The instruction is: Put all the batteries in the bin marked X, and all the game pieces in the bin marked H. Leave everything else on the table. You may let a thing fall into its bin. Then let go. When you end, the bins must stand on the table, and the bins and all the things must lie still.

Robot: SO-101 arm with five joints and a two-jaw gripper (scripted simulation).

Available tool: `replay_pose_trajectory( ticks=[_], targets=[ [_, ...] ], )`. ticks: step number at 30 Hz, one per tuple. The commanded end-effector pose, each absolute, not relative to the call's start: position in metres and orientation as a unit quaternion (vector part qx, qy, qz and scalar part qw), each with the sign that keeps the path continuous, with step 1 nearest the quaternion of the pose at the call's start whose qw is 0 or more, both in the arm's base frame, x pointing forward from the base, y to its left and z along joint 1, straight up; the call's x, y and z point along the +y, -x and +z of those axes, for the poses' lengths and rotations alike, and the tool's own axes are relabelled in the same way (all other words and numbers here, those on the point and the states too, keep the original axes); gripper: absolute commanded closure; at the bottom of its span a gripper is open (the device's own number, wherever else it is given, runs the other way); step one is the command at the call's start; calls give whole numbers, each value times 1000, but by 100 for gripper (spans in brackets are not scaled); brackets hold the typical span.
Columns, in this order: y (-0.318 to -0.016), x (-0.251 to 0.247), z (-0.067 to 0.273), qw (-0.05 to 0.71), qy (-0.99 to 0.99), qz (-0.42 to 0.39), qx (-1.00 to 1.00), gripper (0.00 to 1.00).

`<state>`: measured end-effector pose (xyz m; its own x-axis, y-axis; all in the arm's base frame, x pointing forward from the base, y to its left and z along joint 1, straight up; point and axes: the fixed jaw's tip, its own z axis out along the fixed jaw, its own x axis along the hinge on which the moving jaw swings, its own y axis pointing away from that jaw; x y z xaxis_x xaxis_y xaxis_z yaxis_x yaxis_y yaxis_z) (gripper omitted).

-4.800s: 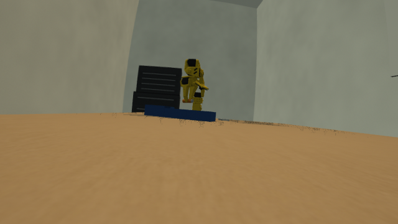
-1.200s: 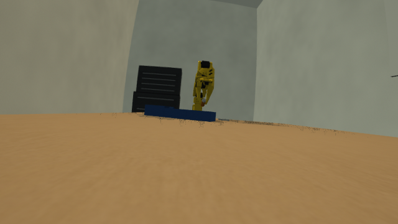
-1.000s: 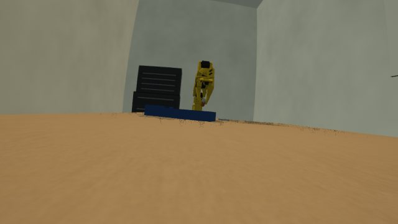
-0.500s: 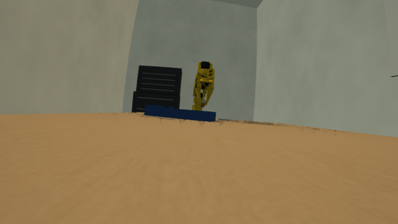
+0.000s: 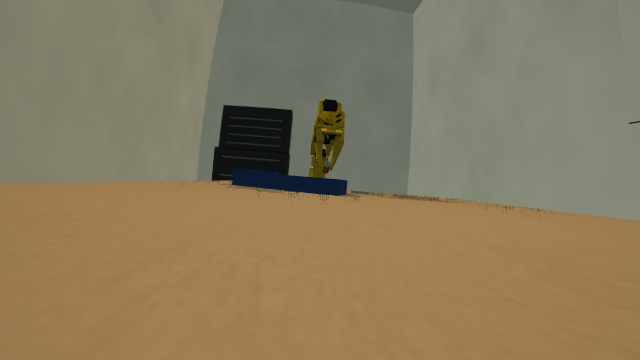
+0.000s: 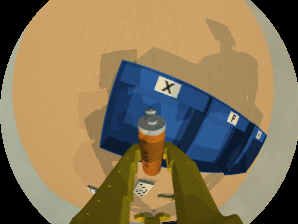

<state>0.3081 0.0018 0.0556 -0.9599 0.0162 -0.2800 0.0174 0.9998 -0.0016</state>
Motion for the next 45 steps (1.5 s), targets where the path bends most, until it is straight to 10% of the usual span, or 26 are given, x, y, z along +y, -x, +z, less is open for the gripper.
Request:
replay_pose_trajectory(
  ticks=[1,45],
  targets=[
    [-316,5,70,178,-7,0,984,100],
    [-315,5,54,157,-7,0,988,100]
  ],
)
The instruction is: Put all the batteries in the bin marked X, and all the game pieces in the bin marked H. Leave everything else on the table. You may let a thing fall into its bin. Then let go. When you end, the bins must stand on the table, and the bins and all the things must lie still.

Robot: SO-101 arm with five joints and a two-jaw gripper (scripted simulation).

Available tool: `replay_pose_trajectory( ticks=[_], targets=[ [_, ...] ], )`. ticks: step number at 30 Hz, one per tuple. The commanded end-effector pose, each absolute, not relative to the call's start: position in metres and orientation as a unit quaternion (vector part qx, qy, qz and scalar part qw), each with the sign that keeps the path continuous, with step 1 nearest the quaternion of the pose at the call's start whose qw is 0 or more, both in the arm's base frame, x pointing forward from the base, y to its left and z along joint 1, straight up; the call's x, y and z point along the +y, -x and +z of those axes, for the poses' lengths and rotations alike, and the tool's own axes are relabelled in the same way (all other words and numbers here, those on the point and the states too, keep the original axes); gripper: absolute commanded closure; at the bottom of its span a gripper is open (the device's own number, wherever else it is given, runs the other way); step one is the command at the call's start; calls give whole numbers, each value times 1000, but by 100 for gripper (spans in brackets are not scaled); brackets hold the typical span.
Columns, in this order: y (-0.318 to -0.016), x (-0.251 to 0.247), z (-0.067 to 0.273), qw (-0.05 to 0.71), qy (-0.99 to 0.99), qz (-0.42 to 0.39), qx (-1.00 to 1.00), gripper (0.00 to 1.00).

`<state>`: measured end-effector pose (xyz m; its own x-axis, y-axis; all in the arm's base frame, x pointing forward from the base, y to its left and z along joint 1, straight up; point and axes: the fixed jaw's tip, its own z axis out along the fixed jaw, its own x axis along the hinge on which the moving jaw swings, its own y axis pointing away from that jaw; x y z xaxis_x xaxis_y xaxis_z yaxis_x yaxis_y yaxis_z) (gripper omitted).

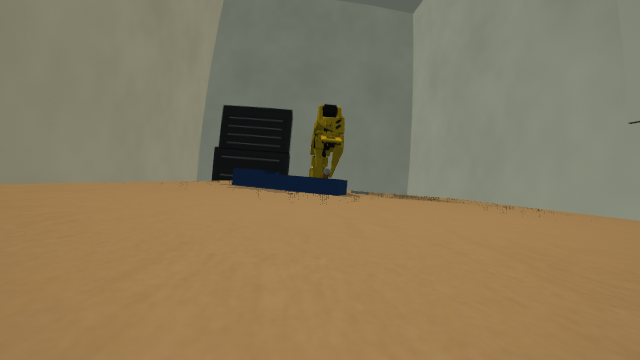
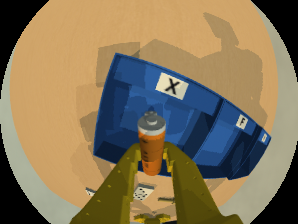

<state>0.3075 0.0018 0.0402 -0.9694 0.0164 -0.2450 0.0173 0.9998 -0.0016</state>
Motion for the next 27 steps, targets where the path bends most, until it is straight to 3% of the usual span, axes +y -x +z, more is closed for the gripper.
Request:
replay_pose_trajectory(
  ticks=[1,27],
  targets=[
    [-315,5,54,157,-7,0,988,100],
    [-313,5,46,143,-7,0,990,100]
  ],
)
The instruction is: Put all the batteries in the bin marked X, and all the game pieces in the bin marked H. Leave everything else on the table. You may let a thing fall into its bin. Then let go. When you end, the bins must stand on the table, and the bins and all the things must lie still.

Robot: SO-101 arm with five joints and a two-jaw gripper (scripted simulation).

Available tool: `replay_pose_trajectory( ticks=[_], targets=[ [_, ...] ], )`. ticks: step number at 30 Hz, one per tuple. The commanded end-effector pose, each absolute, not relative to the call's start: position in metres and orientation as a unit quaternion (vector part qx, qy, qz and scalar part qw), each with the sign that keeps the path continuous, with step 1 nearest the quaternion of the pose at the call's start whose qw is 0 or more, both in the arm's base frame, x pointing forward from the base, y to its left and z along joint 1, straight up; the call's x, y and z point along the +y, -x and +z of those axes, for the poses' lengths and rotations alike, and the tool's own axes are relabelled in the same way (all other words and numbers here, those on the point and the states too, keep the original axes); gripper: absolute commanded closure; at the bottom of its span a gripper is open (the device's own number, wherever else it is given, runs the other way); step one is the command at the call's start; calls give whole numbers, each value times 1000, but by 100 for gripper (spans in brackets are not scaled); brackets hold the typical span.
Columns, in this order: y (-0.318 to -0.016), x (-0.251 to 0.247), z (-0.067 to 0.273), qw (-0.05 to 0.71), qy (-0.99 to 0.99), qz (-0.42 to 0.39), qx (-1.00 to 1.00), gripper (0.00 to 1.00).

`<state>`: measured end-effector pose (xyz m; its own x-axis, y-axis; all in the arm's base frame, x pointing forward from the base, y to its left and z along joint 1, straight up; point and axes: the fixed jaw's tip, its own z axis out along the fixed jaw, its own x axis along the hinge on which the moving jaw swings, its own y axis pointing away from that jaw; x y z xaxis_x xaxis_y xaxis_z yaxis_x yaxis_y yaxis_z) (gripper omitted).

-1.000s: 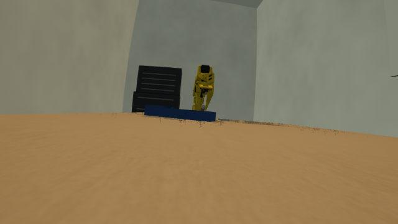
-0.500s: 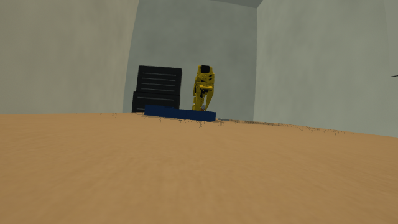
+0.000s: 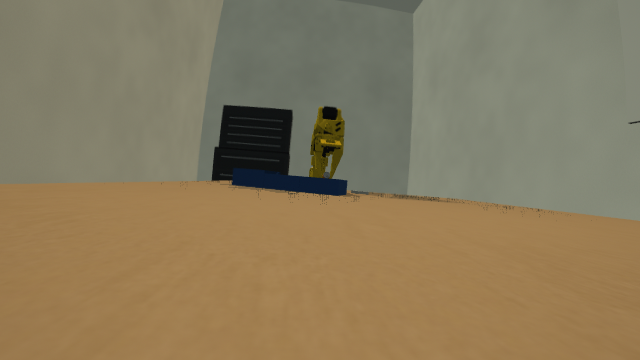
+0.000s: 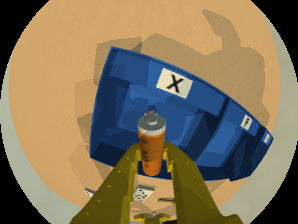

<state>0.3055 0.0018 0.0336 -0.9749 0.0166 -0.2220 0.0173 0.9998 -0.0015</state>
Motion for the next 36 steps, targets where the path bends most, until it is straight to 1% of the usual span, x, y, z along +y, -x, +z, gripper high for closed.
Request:
replay_pose_trajectory(
  ticks=[1,36],
  targets=[
    [-313,5,45,142,-7,0,990,100],
    [-310,5,34,123,-7,0,992,100]
  ],
)
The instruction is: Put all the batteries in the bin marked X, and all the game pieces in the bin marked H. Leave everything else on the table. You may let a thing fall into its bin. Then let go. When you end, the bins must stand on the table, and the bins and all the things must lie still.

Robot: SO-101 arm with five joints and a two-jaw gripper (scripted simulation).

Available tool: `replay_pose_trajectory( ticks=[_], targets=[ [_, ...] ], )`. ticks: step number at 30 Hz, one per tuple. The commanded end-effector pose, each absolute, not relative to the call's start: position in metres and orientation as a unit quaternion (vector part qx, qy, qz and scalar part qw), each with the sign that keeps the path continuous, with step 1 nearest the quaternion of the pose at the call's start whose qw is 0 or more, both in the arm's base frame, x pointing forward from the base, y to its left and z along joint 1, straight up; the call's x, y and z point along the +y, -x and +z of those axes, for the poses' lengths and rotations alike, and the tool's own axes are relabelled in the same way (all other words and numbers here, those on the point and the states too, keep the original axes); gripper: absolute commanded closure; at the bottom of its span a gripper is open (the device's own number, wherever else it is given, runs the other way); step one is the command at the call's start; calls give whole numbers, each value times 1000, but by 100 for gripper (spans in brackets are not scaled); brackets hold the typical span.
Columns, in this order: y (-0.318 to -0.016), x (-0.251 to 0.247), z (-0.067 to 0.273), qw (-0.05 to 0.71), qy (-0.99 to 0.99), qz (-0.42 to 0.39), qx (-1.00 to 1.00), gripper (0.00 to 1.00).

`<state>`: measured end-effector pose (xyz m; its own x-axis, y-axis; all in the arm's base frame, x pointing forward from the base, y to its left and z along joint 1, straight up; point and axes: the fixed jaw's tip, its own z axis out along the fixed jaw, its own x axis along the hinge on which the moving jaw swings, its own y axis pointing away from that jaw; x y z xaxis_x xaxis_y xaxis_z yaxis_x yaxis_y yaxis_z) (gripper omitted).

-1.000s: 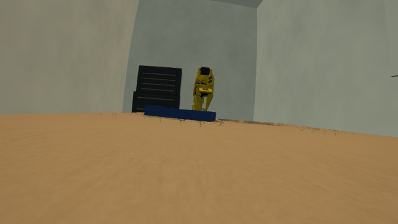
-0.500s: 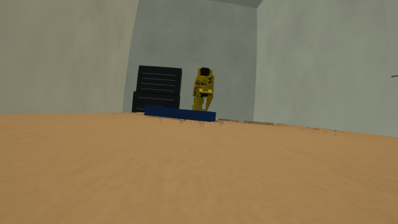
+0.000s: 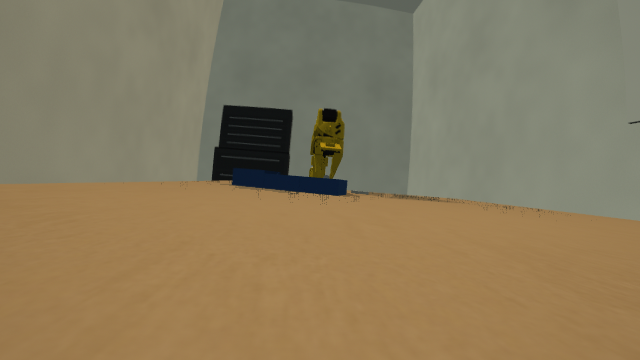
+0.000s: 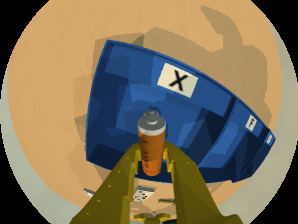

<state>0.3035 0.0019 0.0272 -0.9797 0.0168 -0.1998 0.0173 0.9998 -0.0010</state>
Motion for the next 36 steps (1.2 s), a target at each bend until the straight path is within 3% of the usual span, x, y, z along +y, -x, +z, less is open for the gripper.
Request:
replay_pose_trajectory(
  ticks=[1,16,36],
  targets=[
    [-309,5,34,122,-7,0,993,100],
    [-309,5,32,119,-7,0,993,99],
    [-309,5,32,119,-7,0,993,85]
  ],
)
